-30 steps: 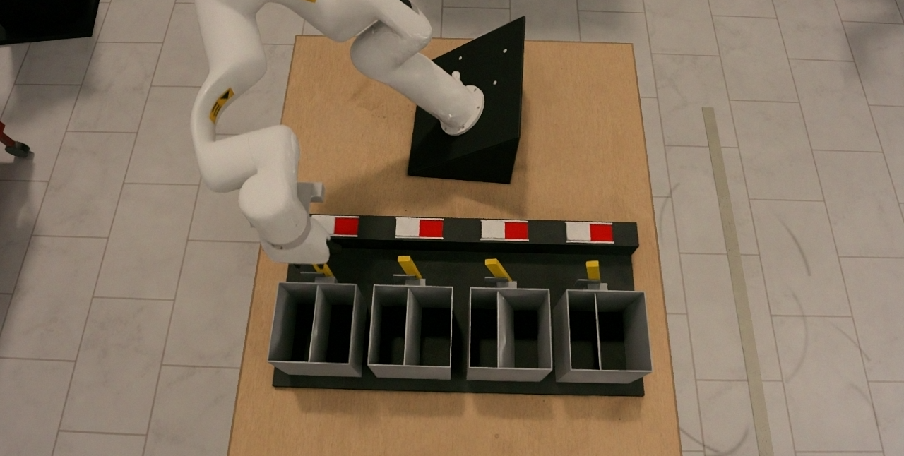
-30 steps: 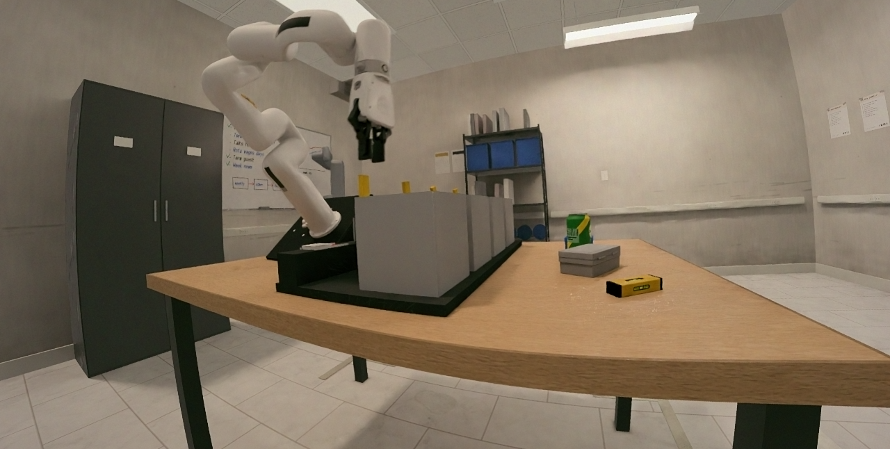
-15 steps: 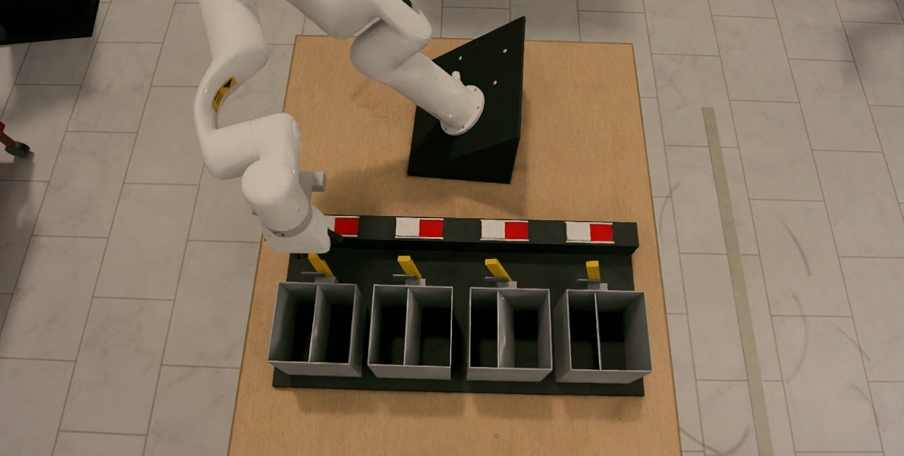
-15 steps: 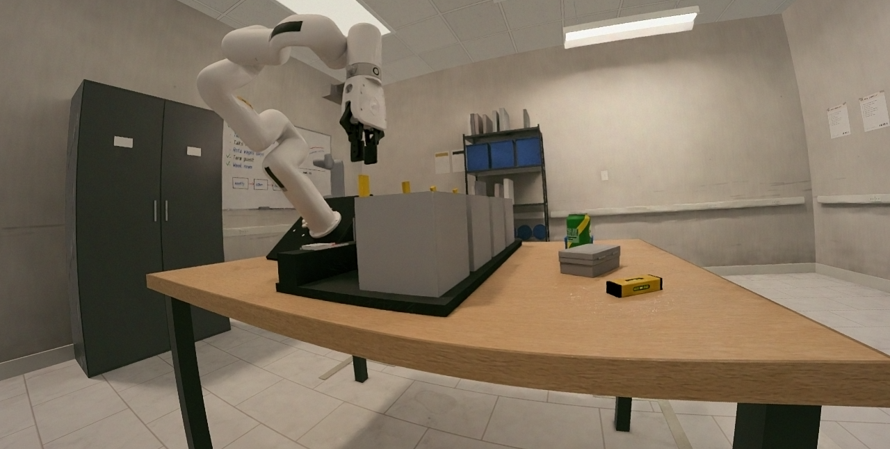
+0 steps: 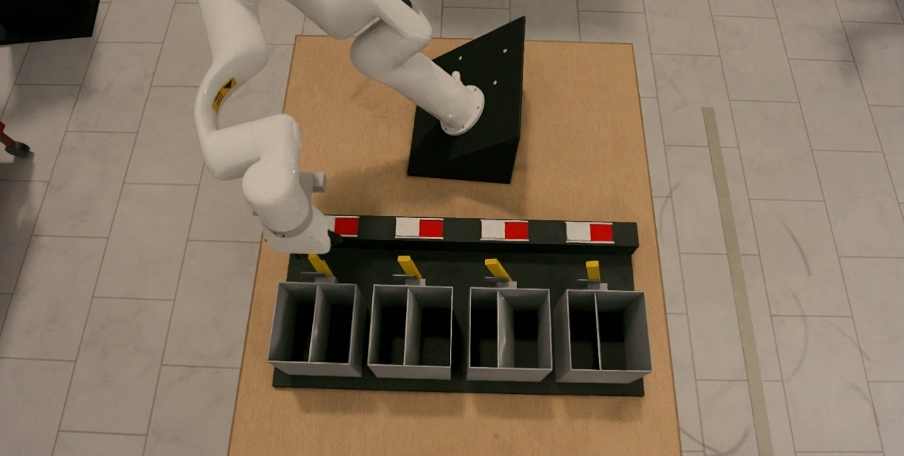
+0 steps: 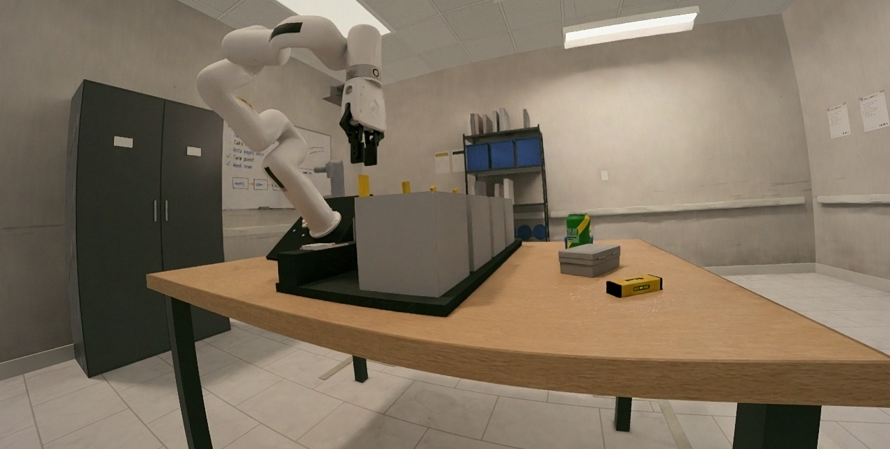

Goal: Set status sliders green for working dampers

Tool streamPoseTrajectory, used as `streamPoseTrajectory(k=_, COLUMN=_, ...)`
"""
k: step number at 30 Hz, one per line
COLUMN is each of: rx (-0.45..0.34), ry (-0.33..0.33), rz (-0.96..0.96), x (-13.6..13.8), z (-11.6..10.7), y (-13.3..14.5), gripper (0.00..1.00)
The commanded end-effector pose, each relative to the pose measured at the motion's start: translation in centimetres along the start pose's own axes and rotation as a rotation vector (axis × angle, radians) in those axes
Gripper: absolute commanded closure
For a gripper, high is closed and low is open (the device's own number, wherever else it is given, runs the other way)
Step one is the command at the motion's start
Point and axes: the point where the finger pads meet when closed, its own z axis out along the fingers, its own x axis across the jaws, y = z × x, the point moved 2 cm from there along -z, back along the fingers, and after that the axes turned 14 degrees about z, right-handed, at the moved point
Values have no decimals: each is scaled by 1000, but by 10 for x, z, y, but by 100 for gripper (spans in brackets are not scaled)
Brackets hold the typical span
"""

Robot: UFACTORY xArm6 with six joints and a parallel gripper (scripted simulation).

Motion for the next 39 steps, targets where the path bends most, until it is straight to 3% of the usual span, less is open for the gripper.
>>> streamPoseTrajectory(k=1, rx=-3, ry=1, rz=1, x=0, z=4, y=1, gripper=61)
streamPoseTrajectory(k=39, rx=-3, ry=1, rz=1, x=-2, z=69, y=0, gripper=61)
